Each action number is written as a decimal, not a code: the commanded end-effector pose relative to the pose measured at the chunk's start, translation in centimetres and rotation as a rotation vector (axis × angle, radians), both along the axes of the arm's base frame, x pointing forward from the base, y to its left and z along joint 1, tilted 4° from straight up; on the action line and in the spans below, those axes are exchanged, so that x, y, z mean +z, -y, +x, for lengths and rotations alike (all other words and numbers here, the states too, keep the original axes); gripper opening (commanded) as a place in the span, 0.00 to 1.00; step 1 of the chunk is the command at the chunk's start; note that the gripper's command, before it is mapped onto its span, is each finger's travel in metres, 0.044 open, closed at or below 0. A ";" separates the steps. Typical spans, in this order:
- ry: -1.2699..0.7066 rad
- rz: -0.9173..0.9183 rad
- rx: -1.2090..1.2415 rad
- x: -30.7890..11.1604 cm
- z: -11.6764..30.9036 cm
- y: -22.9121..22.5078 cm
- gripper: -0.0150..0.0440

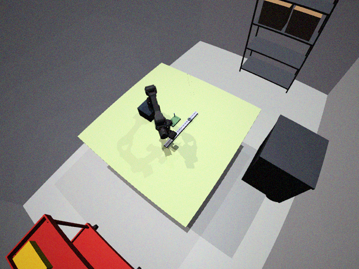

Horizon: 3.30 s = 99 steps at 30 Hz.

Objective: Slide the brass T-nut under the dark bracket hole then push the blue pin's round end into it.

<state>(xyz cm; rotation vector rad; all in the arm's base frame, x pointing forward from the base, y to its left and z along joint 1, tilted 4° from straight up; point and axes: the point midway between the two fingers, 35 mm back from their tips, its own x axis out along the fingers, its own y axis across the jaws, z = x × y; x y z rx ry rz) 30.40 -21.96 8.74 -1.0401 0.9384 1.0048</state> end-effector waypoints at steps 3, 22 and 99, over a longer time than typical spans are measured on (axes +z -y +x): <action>0.019 0.006 0.000 -0.3 -0.2 -0.1 0.00; 0.087 0.000 -0.005 -0.6 -0.4 0.1 0.00; 0.360 -0.050 -0.004 -1.5 -1.9 0.0 0.00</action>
